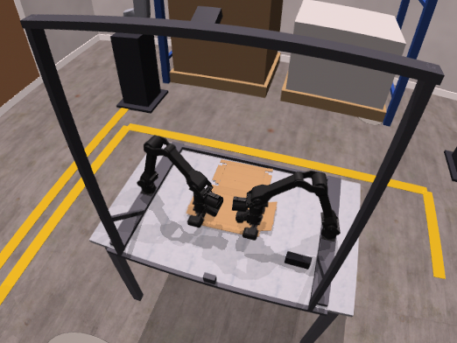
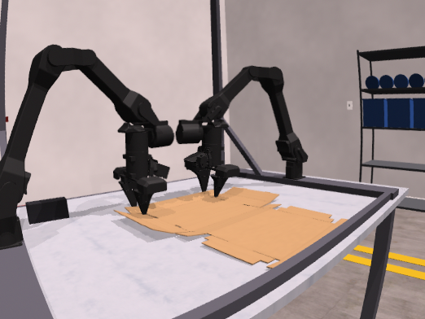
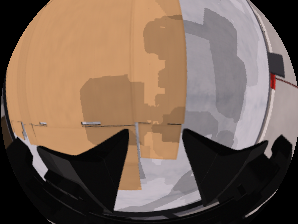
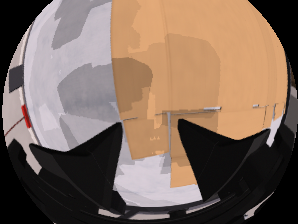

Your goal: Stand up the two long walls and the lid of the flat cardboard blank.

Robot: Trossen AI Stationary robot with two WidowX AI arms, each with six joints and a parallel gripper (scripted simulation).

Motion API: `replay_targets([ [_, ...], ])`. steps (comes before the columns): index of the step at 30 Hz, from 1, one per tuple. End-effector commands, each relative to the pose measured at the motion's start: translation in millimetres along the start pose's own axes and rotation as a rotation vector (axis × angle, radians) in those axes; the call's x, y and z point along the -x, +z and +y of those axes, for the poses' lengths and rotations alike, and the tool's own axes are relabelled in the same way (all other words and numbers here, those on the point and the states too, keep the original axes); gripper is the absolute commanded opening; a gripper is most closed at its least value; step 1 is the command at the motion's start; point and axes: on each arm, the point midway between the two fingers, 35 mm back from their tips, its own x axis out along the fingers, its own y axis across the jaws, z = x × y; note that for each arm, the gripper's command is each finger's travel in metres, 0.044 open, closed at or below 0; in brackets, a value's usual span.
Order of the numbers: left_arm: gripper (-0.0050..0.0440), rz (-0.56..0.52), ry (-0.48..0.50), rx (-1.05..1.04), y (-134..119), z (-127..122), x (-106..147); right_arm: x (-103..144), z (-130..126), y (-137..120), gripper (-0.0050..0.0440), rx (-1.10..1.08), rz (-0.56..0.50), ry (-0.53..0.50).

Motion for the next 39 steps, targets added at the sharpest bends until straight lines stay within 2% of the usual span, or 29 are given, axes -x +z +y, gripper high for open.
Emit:
replay_targets([
  [1,0.0254,-0.016,-0.006,-0.003,3.0,-1.0,3.1,3.8,1.3,4.0,0.0251,0.006,-0.023,0.009],
  [39,0.0254,-0.016,-0.006,-0.003,2.6,0.3,-10.6,-9.8,0.3,4.6,0.0251,0.006,-0.022,0.008],
])
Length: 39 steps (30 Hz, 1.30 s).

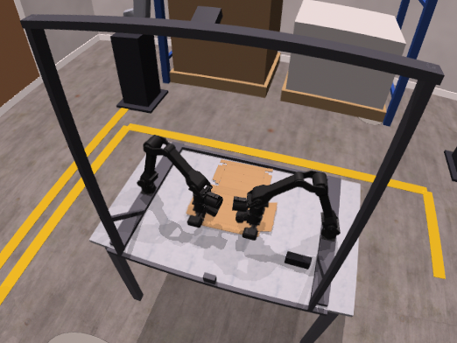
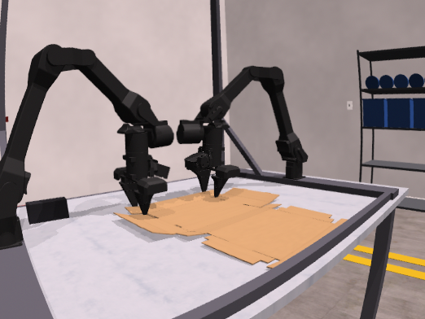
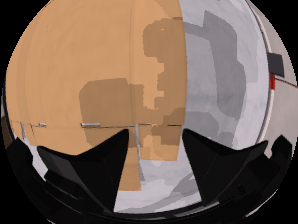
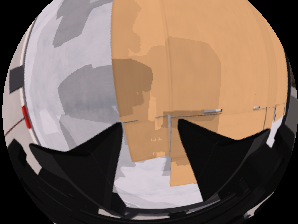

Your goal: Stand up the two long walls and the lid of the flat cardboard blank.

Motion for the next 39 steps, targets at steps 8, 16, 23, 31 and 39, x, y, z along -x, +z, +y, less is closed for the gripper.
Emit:
replay_targets([
  [8,0.0254,-0.002,-0.003,-0.003,2.7,0.3,-11.7,-10.8,0.0,2.9,0.0251,0.005,-0.003,0.005],
  [16,0.0254,-0.002,-0.003,-0.003,2.7,0.2,-12.2,-14.0,-0.2,3.0,0.0251,0.005,-0.003,0.005],
  [23,0.0234,-0.002,-0.002,-0.003,2.7,1.9,-12.7,-14.5,-1.7,2.9,0.0231,0.005,-0.003,0.005],
  [31,0.0209,-0.002,-0.002,-0.003,2.7,5.0,-14.5,-16.4,-4.9,3.0,0.0206,0.005,-0.003,0.004],
  [39,0.0209,-0.002,-0.003,-0.003,2.8,5.1,-16.1,-18.6,-4.5,2.6,0.0206,0.006,-0.002,0.006],
])
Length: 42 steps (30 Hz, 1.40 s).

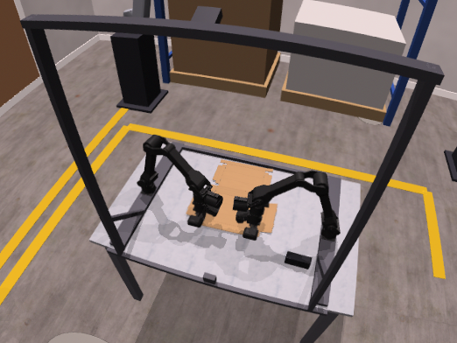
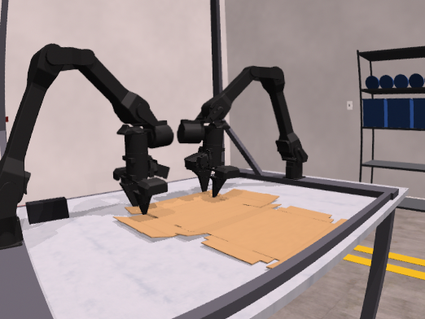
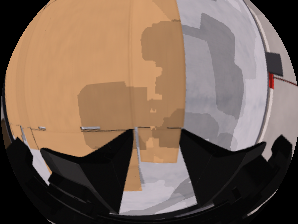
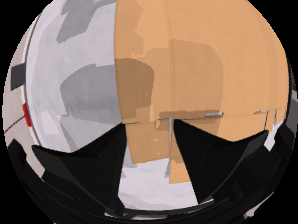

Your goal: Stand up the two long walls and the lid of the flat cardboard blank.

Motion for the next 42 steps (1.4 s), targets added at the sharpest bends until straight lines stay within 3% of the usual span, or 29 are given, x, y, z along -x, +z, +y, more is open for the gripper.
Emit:
replay_targets([
  [1,0.0209,0.017,0.009,0.009,0.0,5.1,-15.4,-17.4,-5.5,1.7,0.0206,-0.013,0.014,-0.009],
  [23,0.0209,0.017,0.009,0.009,0.0,5.1,-15.0,-17.0,-5.6,1.6,0.0206,-0.013,0.014,-0.009],
  [29,0.0209,0.012,-0.109,0.010,-0.2,9.5,-15.0,-17.7,-10.1,1.7,0.0206,-0.014,0.018,0.109],
  [42,0.0209,0.012,-0.111,0.011,0.0,9.7,-14.7,-17.4,-10.3,1.7,0.0206,-0.014,0.018,0.110],
])
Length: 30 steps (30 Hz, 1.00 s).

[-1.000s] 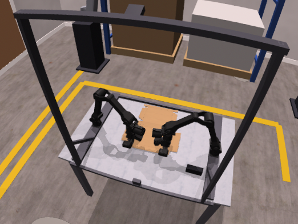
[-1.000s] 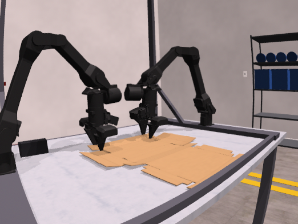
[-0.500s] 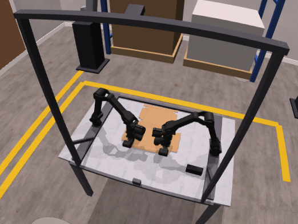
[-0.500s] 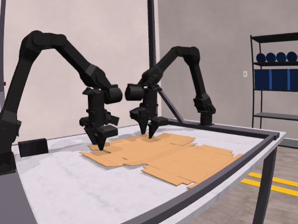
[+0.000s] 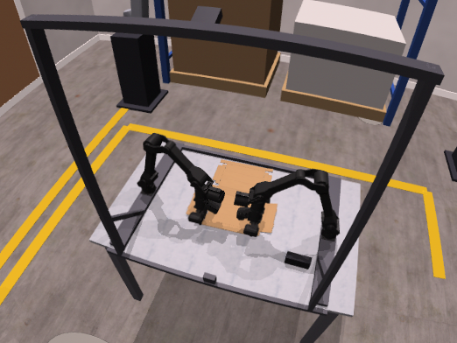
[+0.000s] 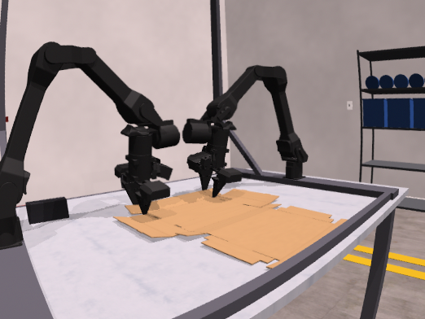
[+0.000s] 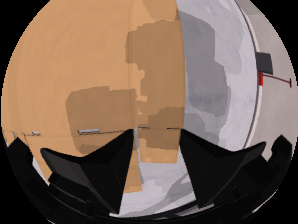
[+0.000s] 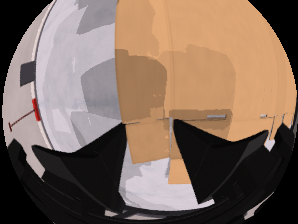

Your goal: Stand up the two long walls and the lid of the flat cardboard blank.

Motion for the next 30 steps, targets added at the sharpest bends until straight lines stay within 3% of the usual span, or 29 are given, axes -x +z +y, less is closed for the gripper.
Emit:
replay_targets([
  [1,0.0209,0.020,0.014,0.006,-0.4,7.6,-16.3,-18.9,-8.4,1.4,0.0206,-0.012,0.019,-0.011],
  [26,0.0209,0.021,0.015,0.006,-0.5,7.7,-14.8,-17.3,-8.5,1.5,0.0206,-0.012,0.019,-0.010],
  [30,0.0209,0.019,-0.063,0.007,-0.8,10.7,-15.0,-17.6,-11.5,1.5,0.0206,-0.012,0.023,0.068],
])
